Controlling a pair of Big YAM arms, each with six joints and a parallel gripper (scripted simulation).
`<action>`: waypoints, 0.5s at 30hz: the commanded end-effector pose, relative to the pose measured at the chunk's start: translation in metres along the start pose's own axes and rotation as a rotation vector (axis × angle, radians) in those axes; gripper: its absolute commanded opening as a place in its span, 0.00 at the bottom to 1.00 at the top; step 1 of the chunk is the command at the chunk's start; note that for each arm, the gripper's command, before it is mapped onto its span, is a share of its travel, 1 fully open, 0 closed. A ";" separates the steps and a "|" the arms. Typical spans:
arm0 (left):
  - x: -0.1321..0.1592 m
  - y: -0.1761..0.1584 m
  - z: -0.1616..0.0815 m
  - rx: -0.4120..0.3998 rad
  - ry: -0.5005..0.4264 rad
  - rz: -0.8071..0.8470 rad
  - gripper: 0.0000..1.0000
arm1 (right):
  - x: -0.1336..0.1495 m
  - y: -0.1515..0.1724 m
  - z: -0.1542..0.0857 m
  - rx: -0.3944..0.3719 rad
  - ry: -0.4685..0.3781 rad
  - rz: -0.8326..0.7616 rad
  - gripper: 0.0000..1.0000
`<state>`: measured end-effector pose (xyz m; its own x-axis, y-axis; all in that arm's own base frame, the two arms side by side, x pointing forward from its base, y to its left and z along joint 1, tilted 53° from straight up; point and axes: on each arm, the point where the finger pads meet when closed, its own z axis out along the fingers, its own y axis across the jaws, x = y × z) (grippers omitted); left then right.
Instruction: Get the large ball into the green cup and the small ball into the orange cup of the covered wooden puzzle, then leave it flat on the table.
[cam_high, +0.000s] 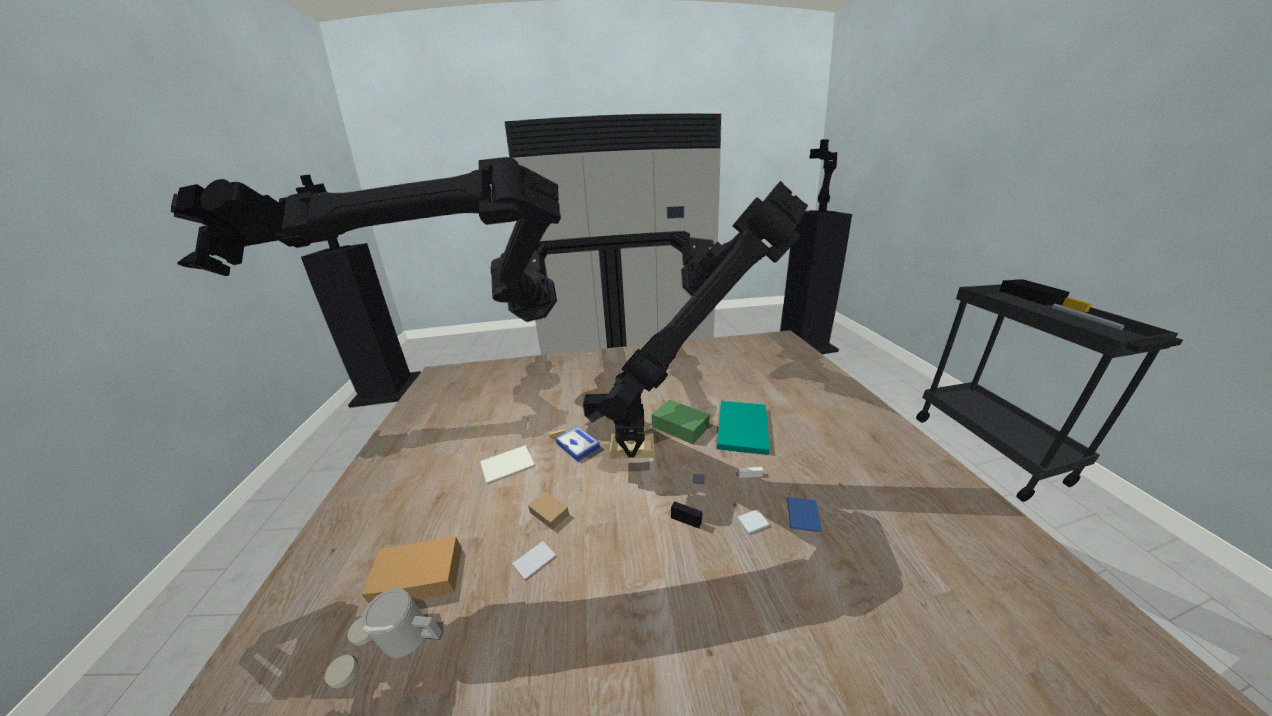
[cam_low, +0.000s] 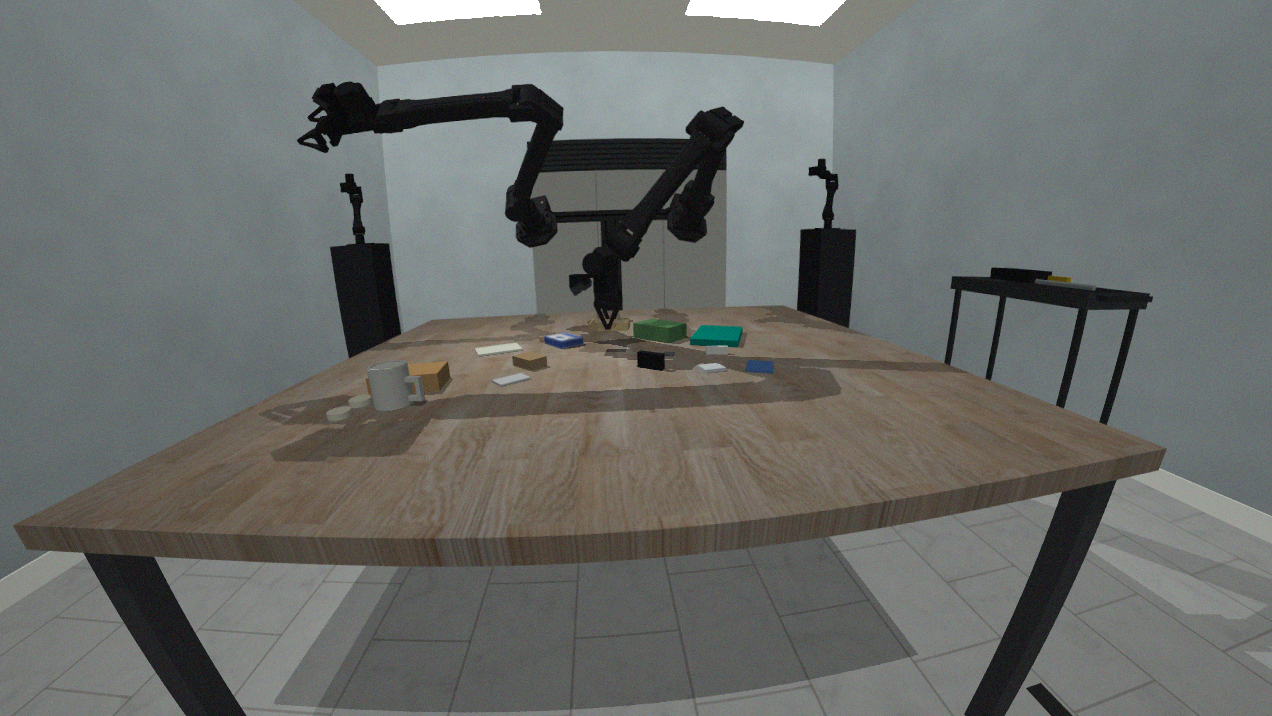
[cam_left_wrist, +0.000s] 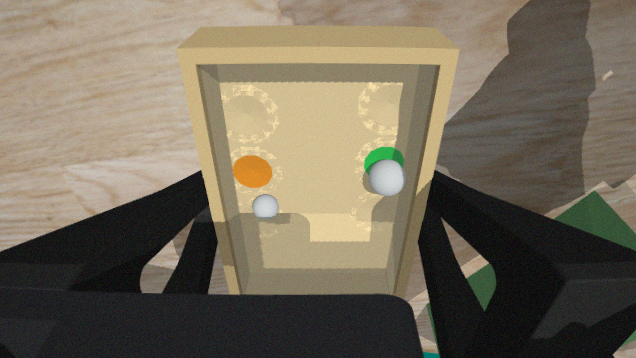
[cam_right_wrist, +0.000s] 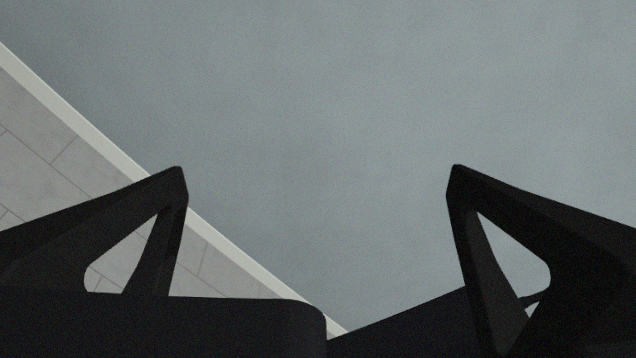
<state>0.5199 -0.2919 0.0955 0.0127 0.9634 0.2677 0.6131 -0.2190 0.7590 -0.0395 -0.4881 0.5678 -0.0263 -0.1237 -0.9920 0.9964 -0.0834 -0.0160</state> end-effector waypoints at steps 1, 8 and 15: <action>0.006 0.024 -0.011 -0.016 -0.011 -0.039 0.69 | -0.008 -0.008 -0.005 0.014 -0.025 0.014 1.00; 0.005 0.017 -0.004 0.031 0.012 -0.033 0.69 | -0.008 -0.008 -0.005 0.014 -0.025 0.014 1.00; -0.008 0.004 -0.007 0.010 0.002 0.020 0.69 | -0.008 -0.008 -0.005 0.014 -0.025 0.014 1.00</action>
<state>0.5219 -0.2931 0.1049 0.0000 0.9627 0.2705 0.6341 -0.2091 0.7445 -0.0395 -0.4881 0.5678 -0.0263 -0.1237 -0.9920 0.9964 -0.0834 -0.0160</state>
